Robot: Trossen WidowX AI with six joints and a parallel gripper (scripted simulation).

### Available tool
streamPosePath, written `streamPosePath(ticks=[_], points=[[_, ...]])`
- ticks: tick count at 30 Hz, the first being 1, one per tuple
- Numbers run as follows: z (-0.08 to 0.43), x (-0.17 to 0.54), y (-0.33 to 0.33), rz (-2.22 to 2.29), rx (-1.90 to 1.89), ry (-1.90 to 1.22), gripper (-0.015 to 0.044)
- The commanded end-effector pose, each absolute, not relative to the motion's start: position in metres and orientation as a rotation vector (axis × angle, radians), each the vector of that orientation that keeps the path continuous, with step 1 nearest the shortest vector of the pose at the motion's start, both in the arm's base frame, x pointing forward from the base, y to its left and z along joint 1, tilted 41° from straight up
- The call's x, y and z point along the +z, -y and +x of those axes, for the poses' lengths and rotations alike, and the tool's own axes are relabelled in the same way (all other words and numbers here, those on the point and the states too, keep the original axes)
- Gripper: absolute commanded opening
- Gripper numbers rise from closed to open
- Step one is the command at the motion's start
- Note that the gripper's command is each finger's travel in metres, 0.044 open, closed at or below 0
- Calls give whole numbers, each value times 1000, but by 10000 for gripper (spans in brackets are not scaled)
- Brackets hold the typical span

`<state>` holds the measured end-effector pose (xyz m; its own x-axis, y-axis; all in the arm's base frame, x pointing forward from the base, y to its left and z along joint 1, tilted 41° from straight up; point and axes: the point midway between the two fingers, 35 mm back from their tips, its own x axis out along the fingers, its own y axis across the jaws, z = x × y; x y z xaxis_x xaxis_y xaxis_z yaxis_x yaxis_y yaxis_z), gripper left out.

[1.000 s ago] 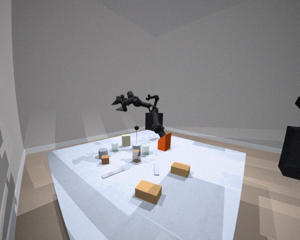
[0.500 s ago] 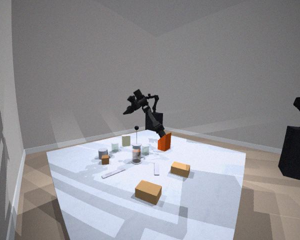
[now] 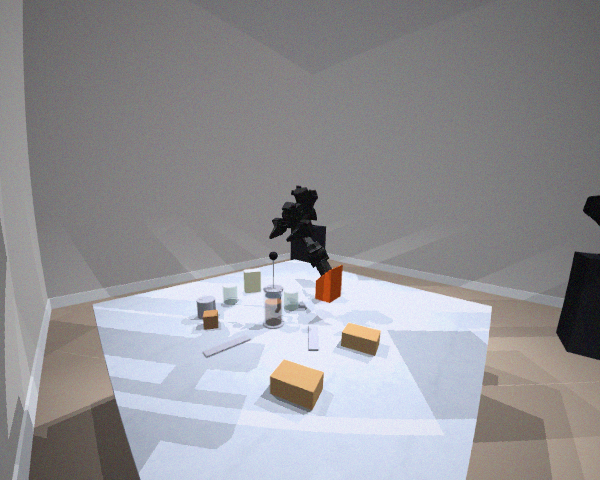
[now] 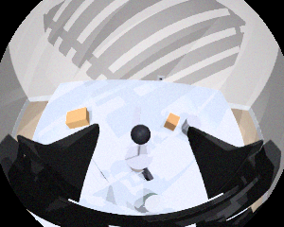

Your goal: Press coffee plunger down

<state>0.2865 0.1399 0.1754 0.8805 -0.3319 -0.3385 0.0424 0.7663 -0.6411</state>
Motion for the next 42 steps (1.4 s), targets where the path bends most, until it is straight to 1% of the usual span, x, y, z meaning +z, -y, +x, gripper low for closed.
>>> streamPosePath(ticks=[1,8,33,42], points=[[285,152,-120,-685,-206,-462,440],[286,147,-117,-686,-202,-463,440],[319,134,-104,-686,-204,-460,440],[319,134,-104,-686,-204,-460,204]])
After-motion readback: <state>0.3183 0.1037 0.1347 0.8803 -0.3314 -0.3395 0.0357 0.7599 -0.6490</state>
